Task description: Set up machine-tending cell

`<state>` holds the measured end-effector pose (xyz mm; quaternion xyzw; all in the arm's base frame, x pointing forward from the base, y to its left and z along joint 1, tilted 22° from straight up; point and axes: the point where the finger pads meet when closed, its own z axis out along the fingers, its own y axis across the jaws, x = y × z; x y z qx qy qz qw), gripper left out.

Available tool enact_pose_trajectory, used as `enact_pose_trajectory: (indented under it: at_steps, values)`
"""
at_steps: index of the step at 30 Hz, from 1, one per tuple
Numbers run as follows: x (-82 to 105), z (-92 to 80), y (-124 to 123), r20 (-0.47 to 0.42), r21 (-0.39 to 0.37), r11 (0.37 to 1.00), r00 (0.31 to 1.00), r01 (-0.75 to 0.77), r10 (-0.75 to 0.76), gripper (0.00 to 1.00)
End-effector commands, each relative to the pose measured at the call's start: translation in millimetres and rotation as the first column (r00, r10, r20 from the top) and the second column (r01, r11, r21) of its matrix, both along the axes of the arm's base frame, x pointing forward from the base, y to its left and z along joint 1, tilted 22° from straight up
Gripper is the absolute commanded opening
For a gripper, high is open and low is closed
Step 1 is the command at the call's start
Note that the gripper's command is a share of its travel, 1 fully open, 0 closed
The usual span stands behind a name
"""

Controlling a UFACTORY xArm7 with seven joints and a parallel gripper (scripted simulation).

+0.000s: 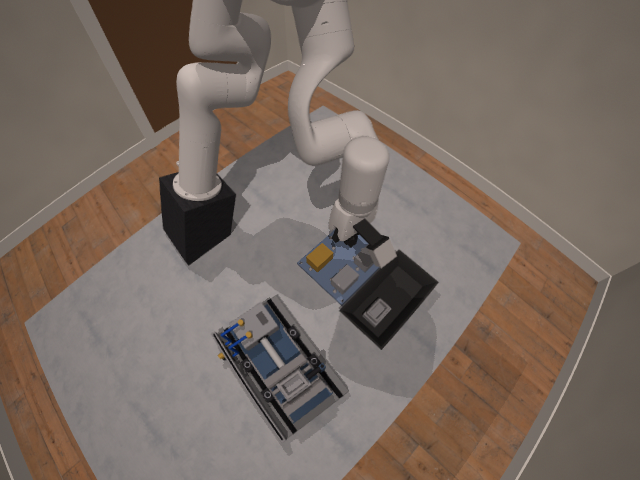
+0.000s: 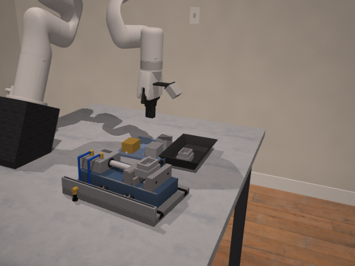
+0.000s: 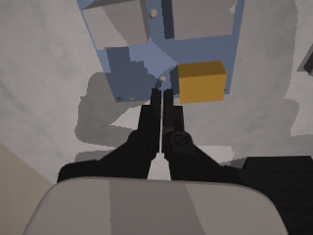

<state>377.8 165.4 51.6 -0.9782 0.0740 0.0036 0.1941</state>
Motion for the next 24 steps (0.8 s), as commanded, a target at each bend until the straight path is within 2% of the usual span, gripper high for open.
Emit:
enact_pose_trajectory:
  at_steps: [1,11,24]
  values:
    - [1.4,-4.3,1.7,0.002,0.0,1.0,1.0,0.001,-0.001,0.0]
    - [1.8,-14.3,5.9,0.002,0.0,1.0,1.0,0.001,-0.001,0.0]
    - [1.8,-16.0,6.6,0.002,0.0,1.0,1.0,0.001,-0.001,0.0]
